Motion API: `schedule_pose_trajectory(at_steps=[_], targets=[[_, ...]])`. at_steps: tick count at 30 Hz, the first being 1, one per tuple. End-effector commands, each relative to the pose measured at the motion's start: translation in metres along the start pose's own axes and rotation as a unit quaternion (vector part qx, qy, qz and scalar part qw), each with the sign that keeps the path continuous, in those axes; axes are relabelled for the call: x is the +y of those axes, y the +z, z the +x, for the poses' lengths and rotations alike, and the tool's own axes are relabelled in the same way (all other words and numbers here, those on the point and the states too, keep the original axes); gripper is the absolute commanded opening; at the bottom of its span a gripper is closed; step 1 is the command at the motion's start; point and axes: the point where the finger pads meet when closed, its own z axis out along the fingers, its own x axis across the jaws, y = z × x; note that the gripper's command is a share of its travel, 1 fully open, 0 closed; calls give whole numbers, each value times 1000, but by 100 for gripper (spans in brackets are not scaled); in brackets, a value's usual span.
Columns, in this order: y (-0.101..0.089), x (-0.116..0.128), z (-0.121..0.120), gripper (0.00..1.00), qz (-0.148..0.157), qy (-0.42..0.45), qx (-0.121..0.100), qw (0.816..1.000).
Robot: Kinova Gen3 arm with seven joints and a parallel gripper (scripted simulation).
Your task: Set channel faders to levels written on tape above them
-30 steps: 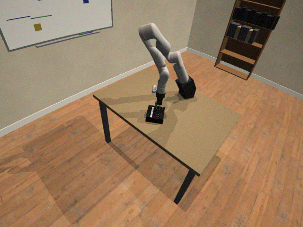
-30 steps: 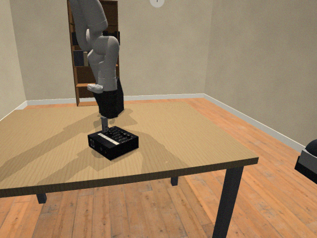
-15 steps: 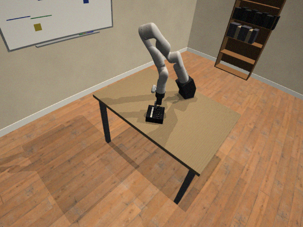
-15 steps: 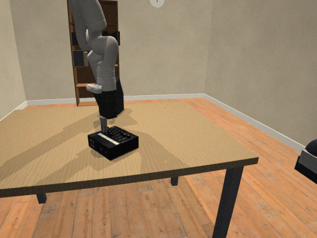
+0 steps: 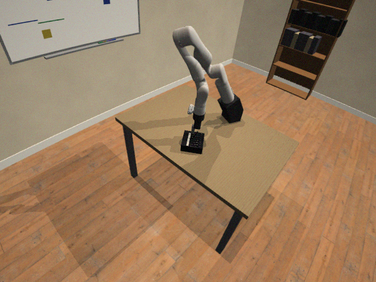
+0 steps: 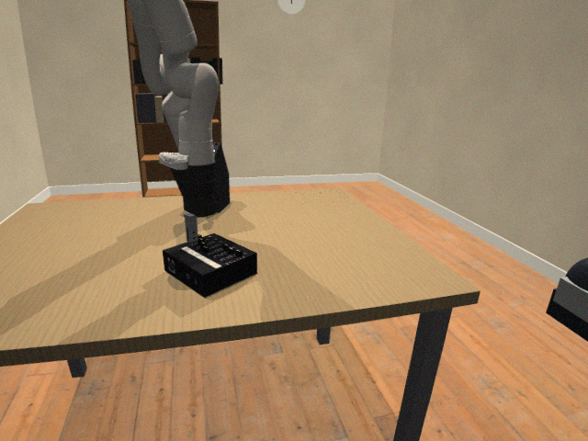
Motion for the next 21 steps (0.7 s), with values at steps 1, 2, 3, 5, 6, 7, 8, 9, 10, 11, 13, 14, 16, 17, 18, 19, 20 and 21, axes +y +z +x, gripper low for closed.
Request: schedule_pose_trajectory(at_steps=[1,2,3,5,6,7,8,9,10,11,13,14,16,17,18,19,20,21], targets=[[-6,0,-4,0,0,-1,-5,1000],[-8,0,-4,0,0,-1,-5,1000],[-10,0,-4,0,0,-1,-5,1000],[-14,0,-4,0,0,-1,-5,1000],[-16,0,-4,0,0,-1,-5,1000],[-18,0,-4,0,0,-1,-5,1000],[-20,0,-4,0,0,-1,-5,1000],[-22,0,-4,0,0,-1,-5,1000],[-23,0,-4,0,0,-1,-5,1000],[-25,0,-4,0,0,-1,-5,1000],[-28,0,-4,0,0,-1,-5,1000],[-28,0,-4,0,0,-1,-5,1000],[-29,0,-4,0,0,-1,-5,1000],[-30,0,-4,0,0,-1,-5,1000],[-31,0,-4,0,0,-1,-5,1000],[-31,0,-4,0,0,-1,-5,1000],[-32,0,-4,0,0,-1,-5,1000],[-32,0,-4,0,0,-1,-5,1000]])
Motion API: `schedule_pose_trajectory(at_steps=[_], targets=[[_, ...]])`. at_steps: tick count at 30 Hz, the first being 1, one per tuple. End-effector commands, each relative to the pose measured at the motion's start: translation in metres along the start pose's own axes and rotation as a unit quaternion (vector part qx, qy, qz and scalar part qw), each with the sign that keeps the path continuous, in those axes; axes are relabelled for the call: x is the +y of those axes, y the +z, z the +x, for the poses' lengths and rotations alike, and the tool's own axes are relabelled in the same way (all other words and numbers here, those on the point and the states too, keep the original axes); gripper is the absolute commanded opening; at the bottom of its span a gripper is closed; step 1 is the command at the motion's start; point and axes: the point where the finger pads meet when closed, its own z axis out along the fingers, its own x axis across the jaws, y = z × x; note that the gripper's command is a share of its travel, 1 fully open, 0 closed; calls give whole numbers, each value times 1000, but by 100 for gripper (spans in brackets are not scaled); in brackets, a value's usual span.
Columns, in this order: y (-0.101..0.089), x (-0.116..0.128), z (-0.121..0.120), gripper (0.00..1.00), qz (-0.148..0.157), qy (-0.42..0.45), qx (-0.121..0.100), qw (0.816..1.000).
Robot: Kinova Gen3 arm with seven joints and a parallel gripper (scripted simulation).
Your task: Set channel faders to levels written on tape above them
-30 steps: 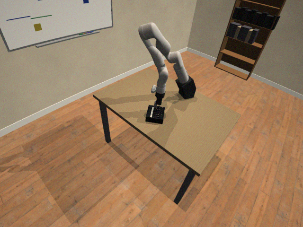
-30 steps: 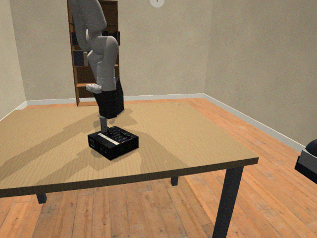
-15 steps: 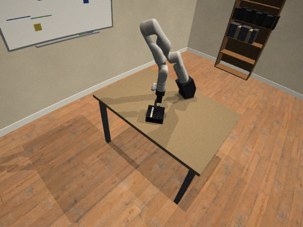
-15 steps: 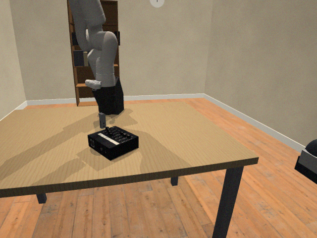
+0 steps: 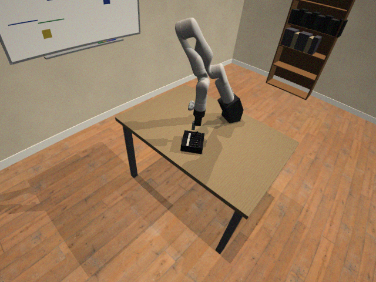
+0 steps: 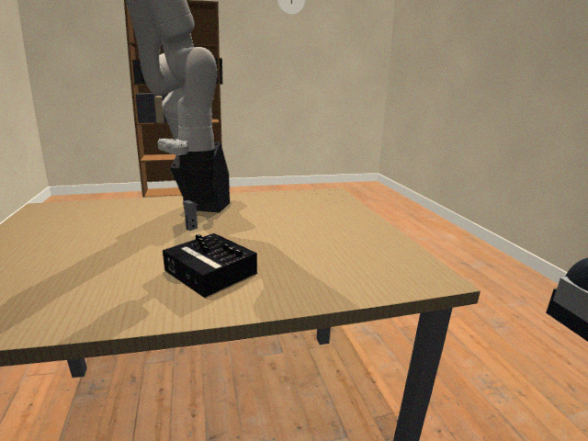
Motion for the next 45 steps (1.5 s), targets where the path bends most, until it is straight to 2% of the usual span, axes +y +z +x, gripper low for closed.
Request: schedule_pose_trajectory(at_steps=[1,16,17,30,45], targets=[[-3,0,-3,0,0,0,-5,1000],[-4,0,-3,0,0,0,-5,1000],[-4,0,-3,100,0,0,-5,1000],[-6,0,-3,100,0,0,-5,1000],[-18,0,-3,100,0,0,-5,1000]])
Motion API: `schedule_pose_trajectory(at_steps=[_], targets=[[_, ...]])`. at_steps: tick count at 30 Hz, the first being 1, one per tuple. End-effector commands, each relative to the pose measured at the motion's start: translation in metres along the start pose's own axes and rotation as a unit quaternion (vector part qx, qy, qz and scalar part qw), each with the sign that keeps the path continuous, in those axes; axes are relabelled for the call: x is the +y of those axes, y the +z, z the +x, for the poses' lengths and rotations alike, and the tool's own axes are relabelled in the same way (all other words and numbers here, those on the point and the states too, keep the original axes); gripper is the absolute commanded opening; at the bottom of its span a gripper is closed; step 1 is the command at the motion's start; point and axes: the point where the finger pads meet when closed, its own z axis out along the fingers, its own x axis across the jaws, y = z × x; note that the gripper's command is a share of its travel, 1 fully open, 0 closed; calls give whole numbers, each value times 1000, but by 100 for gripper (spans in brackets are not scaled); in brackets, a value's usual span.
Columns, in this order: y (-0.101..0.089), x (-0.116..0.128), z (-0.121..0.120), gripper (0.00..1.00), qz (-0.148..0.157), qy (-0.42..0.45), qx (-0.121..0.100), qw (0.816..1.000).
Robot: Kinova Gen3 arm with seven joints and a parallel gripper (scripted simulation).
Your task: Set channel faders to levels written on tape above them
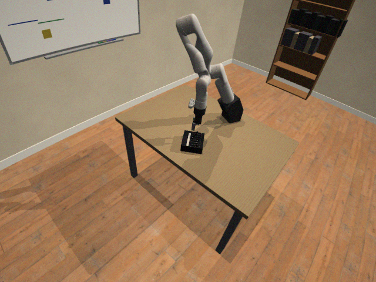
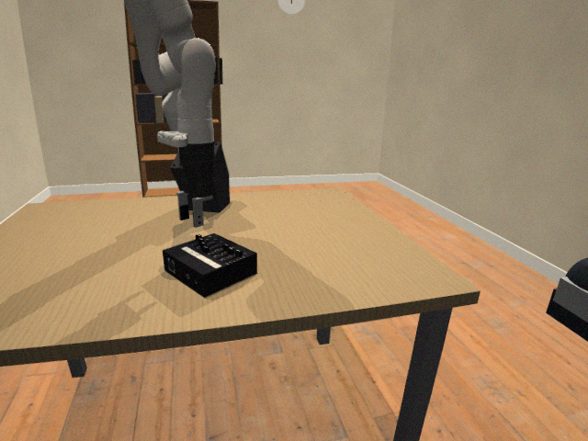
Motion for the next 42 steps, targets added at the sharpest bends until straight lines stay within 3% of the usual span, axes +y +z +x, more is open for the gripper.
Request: schedule_pose_trajectory(at_steps=[1,32,42], targets=[[-4,0,-3,100,0,1,-4,1000],[-57,0,-3,100,0,1,-4,1000],[-66,0,-3,100,0,1,-4,1000]])
